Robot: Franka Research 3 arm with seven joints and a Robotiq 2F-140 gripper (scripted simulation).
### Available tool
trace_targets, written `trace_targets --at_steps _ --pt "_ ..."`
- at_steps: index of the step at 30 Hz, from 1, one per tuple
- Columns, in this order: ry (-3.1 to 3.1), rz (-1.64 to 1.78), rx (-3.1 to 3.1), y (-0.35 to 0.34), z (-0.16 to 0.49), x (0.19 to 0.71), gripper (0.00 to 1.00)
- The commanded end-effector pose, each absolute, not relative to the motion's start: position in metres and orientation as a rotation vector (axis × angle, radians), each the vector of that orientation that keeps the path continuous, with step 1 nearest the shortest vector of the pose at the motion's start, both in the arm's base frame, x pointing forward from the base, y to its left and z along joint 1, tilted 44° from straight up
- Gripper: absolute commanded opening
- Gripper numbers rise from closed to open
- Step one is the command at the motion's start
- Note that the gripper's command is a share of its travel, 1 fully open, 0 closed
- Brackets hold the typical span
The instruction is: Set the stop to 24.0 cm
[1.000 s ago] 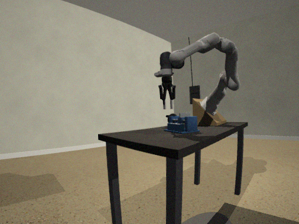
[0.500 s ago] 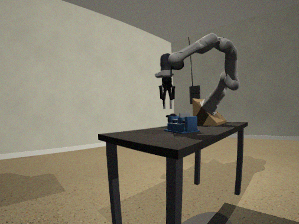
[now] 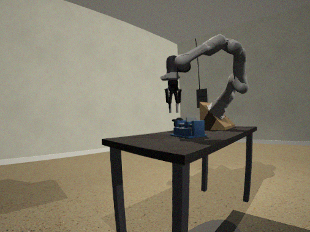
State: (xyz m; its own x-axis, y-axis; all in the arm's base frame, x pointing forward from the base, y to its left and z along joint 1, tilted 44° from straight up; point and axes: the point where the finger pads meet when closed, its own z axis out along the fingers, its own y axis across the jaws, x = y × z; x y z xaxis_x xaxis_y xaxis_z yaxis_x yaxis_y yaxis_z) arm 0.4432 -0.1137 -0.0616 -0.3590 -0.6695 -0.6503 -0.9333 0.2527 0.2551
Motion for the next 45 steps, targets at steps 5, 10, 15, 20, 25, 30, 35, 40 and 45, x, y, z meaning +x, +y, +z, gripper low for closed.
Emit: trace_targets --at_steps 5,10,15,20,25,30,35,40,45 --pt "2.112 0.86 -1.471 -0.112 -0.065 0.443 0.33" --pt "2.112 0.86 -1.471 -0.104 -0.074 0.443 0.33" --pt "2.112 0.86 -1.471 -0.097 -0.081 0.443 0.33" --pt "2.112 0.86 -1.471 -0.084 -0.094 0.443 0.33" --pt "2.112 0.86 -1.471 -0.074 -0.105 0.443 0.33" --pt "2.112 0.86 -1.471 -0.07 -0.109 0.442 0.33" --pt "2.112 0.86 -1.471 -0.066 -0.112 0.442 0.33" --pt "2.112 0.86 -1.471 -0.066 -0.112 0.442 0.33" --pt "2.112 0.86 -1.471 -0.066 -0.112 0.442 0.33"
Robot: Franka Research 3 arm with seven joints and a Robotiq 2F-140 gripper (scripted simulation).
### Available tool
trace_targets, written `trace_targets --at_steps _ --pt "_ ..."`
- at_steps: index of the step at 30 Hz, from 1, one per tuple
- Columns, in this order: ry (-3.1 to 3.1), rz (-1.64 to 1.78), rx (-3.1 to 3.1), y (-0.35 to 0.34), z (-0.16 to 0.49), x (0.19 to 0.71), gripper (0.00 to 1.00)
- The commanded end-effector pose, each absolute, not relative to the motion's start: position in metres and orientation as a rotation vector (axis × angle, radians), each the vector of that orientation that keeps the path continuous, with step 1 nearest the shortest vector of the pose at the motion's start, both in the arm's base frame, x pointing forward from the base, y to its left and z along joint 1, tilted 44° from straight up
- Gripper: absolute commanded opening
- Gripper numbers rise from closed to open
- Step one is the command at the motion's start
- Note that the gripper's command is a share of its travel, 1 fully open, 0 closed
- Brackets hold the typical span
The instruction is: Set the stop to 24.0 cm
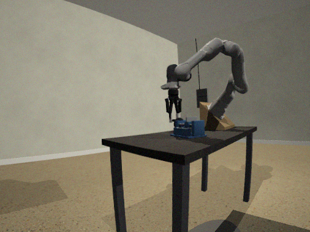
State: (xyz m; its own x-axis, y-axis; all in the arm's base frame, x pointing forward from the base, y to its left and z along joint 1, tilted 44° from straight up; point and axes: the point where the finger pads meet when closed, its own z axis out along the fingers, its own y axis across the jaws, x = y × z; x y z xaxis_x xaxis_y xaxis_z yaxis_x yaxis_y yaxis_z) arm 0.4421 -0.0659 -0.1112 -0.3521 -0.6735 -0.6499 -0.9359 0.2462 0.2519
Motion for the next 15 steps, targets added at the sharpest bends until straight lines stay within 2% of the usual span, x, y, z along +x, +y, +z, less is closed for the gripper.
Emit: trace_targets --at_steps 1,4,5,15 --pt "2.112 0.86 -1.471 -0.0662 -0.1125 0.4425 0.33" --pt "2.112 0.86 -1.471 -0.0662 -0.1125 0.4425 0.33" --pt "2.112 0.86 -1.471 -0.0662 -0.1125 0.4425 0.04" --pt "2.112 0.86 -1.471 -0.0662 -0.1125 0.4425 0.04"
